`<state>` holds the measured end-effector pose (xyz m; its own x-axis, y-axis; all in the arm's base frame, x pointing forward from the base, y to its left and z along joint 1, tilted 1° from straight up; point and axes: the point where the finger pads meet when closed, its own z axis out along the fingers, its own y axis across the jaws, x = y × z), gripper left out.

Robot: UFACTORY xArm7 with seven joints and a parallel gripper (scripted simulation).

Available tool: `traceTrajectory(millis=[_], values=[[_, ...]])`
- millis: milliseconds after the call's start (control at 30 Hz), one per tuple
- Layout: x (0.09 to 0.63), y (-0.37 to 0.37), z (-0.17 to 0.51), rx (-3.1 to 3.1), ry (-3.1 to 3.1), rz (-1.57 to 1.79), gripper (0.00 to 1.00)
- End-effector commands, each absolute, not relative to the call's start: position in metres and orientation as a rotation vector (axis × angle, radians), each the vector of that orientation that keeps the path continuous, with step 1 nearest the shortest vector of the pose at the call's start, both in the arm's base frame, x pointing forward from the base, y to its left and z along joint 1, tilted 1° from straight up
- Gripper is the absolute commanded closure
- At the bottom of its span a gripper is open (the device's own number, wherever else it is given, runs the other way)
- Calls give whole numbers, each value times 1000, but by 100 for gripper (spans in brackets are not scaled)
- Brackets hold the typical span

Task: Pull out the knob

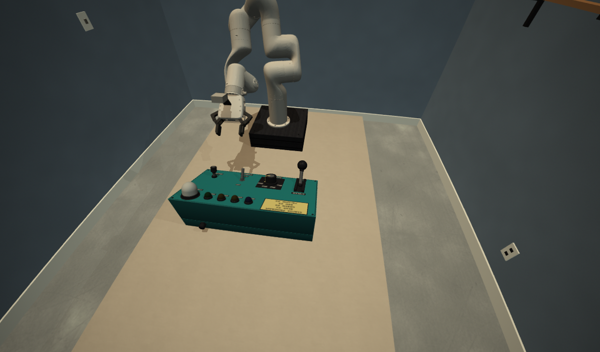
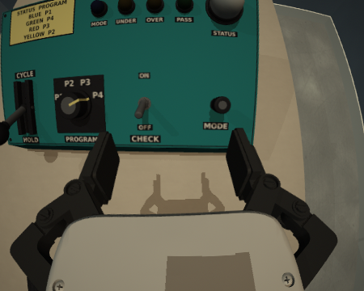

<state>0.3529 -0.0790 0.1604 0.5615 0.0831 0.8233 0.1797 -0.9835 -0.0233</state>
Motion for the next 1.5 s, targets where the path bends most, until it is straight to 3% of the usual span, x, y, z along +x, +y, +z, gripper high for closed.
traceTrajectory(millis=[0, 667, 1233, 1267, 1467], values=[[367, -94, 147, -2778, -259, -1238, 0], [392, -131, 152, -3000, -228, -761, 0], [394, -135, 161, -3031, -206, -668, 0], [394, -135, 161, -3031, -206, -668, 24], [394, -135, 161, -3031, -206, -668, 24]])
